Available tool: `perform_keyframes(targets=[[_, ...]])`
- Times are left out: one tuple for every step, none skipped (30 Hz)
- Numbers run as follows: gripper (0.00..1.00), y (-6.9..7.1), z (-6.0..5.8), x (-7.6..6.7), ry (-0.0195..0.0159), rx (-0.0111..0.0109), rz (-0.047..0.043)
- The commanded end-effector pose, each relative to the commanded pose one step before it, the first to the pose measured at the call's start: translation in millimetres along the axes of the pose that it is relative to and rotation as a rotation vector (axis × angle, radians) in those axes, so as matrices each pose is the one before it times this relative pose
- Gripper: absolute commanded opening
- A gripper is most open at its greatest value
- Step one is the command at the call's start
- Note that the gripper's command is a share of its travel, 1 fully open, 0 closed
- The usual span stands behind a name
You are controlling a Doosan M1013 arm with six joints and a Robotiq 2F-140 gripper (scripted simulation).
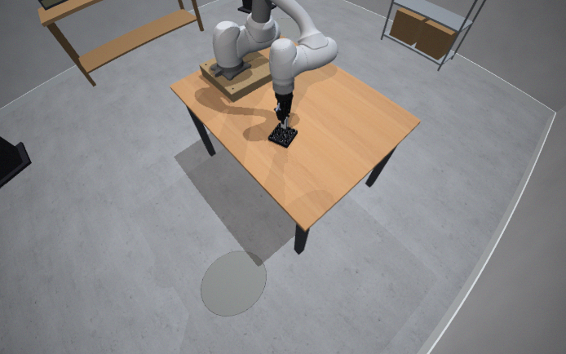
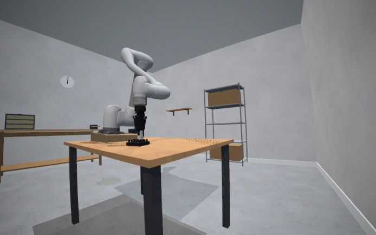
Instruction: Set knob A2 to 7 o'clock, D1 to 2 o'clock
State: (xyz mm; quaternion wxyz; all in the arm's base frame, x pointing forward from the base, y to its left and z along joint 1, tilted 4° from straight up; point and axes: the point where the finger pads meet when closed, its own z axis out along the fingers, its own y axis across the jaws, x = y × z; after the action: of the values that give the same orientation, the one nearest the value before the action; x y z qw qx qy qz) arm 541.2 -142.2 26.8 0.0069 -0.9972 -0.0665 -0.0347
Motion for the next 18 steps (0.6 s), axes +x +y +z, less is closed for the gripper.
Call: perform_keyframes(targets=[[0.05,-0.02,-0.08,0.02,0.00018,0.00012,-0.00002],[0.05,0.0,0.0,0.0,0.0,0.0,0.0],[0.05,0.0,0.0,0.0,0.0,0.0,0.0],[0.05,0.0,0.0,0.0,0.0,0.0,0.0],[0.05,0.0,0.0,0.0,0.0,0.0,0.0],[0.05,0.0,0.0,0.0,0.0,0.0,0.0],[0.05,0.0,0.0,0.0,0.0,0.0,-0.00001],[0.05,0.0,0.0,0.0,0.0,0.0,-0.00007],[0.05,0.0,0.0,0.0,0.0,0.0,-0.0002],[0.05,0.0,0.0,0.0,0.0,0.0,-0.00038],[0.05,0.0,0.0,0.0,0.0,0.0,-0.00061],[0.05,0.0,0.0,0.0,0.0,0.0,-0.0009],[0.05,0.0,0.0,0.0,0.0,0.0,-0.00123],[0.05,0.0,0.0,0.0,0.0,0.0,-0.00161],[0.05,0.0,0.0,0.0,0.0,0.0,-0.00203],[0.05,0.0,0.0,0.0,0.0,0.0,-0.00249],[0.05,0.0,0.0,0.0,0.0,0.0,0.0],[0.05,0.0,0.0,0.0,0.0,0.0,0.0]])
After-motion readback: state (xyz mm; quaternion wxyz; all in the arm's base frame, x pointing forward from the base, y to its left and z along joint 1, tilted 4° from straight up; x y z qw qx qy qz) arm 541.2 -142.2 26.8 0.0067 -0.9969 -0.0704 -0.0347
